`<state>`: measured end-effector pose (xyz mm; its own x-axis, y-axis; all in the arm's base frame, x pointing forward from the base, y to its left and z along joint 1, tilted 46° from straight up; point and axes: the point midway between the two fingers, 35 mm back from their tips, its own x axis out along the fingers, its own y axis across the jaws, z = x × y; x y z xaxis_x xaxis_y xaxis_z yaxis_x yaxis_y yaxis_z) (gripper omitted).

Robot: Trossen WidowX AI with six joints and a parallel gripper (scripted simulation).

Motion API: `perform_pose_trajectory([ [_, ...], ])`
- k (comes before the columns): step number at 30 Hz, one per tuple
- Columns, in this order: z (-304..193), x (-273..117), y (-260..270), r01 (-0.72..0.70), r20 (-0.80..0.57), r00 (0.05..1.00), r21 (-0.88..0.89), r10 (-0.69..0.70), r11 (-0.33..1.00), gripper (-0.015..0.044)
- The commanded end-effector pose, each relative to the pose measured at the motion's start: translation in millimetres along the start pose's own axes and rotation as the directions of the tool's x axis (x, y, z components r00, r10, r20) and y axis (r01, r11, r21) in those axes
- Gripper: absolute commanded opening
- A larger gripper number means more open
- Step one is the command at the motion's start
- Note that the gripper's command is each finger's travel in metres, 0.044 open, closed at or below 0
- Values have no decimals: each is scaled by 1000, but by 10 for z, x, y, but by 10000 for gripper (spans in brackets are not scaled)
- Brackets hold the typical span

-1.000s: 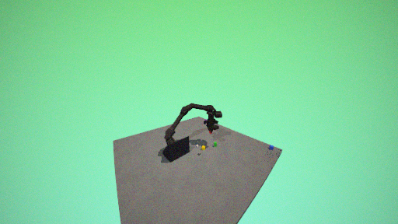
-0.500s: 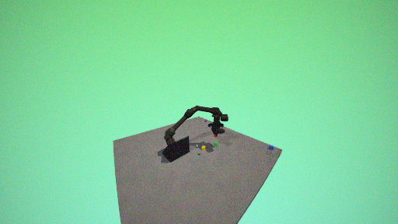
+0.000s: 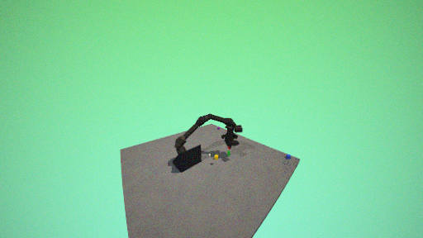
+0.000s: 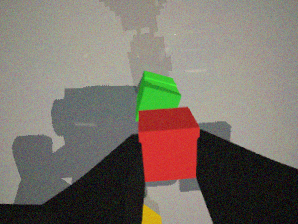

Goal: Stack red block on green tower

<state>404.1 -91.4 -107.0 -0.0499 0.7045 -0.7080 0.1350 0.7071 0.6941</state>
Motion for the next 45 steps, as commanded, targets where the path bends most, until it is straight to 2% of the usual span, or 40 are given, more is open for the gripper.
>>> perform_pose_trajectory([
  [1,9,61,17,-3,8,1000,3,3,1000,0],
  [10,3,334,15,-4,8,1000,3,4,1000,0],
  [41,2,250,10,-3,8,1000,3,3,1000,0],
  [45,-8,327,17,-3,2,1000,4,3,1000,105],
])
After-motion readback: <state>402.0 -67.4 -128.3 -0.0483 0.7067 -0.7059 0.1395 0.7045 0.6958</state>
